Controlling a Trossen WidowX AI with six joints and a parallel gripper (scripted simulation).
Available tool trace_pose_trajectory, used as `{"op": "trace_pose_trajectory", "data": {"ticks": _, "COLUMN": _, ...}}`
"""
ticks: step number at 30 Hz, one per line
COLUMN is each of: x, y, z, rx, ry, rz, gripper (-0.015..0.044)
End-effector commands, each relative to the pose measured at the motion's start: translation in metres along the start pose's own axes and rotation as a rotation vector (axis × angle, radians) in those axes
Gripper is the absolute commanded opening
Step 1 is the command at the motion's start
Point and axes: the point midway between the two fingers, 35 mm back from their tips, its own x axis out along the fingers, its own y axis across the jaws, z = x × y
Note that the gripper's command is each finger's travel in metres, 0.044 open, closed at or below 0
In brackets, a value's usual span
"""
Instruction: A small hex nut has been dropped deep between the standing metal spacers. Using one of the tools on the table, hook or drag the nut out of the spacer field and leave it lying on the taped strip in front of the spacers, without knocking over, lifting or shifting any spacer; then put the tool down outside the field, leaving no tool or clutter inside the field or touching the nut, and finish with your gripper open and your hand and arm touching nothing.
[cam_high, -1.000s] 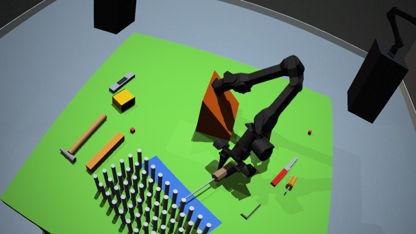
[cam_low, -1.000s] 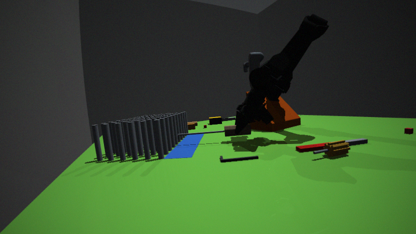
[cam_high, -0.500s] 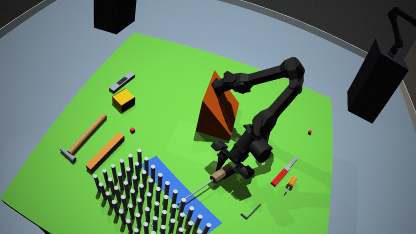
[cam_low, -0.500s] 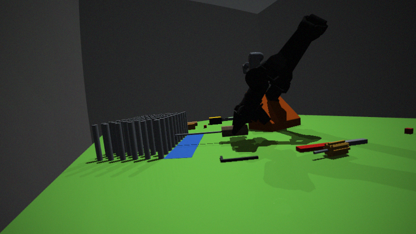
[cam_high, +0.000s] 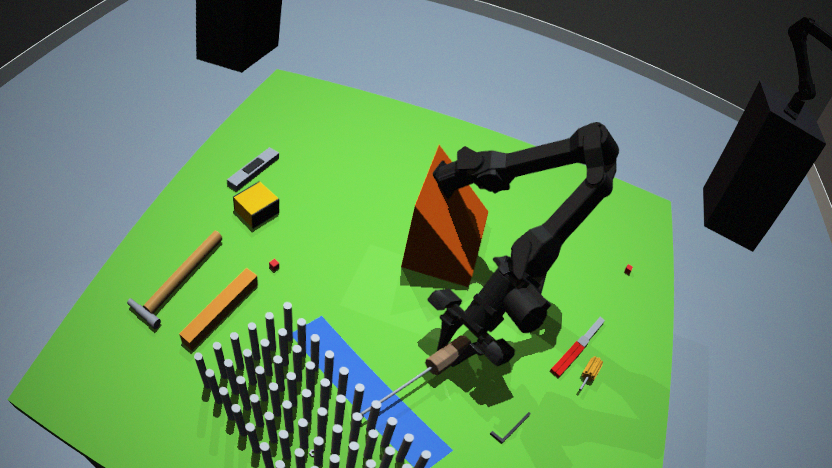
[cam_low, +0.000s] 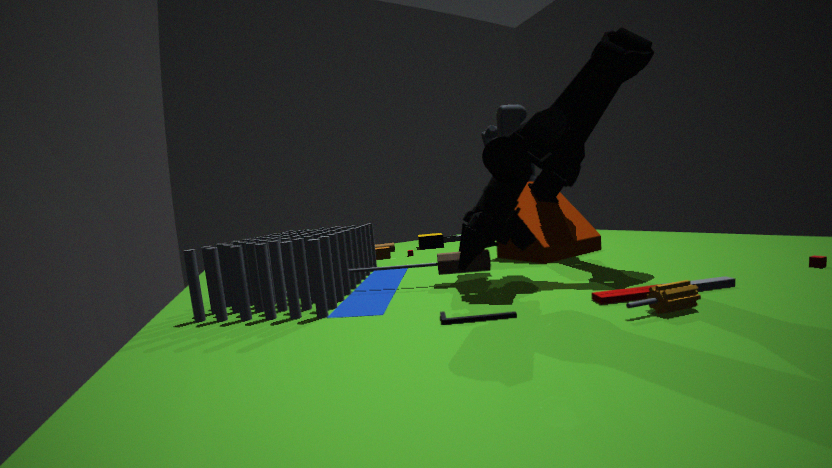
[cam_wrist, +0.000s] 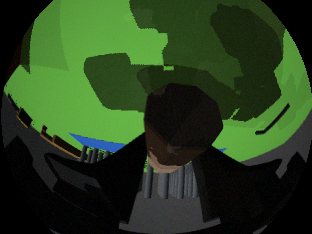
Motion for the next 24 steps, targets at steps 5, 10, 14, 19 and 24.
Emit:
{"op": "trace_pose_trajectory", "data": {"ticks": 5, "x": 0.003, "y": -0.002, "z": -0.007, "rx": -0.004, "ry": 0.004, "rz": -0.006, "gripper": 0.0}}
{"op": "trace_pose_trajectory", "data": {"ticks": 10, "x": 0.005, "y": -0.002, "z": -0.01, "rx": -0.004, "ry": 0.005, "rz": -0.006, "gripper": 0.0}}
{"op": "trace_pose_trajectory", "data": {"ticks": 14, "x": 0.007, "y": -0.002, "z": -0.012, "rx": -0.004, "ry": 0.005, "rz": -0.006, "gripper": 0.0}}
{"op": "trace_pose_trajectory", "data": {"ticks": 19, "x": 0.009, "y": -0.003, "z": -0.015, "rx": -0.004, "ry": 0.005, "rz": -0.006, "gripper": 0.0}}
{"op": "trace_pose_trajectory", "data": {"ticks": 24, "x": 0.011, "y": -0.003, "z": -0.018, "rx": -0.004, "ry": 0.005, "rz": -0.006, "gripper": 0.0}}
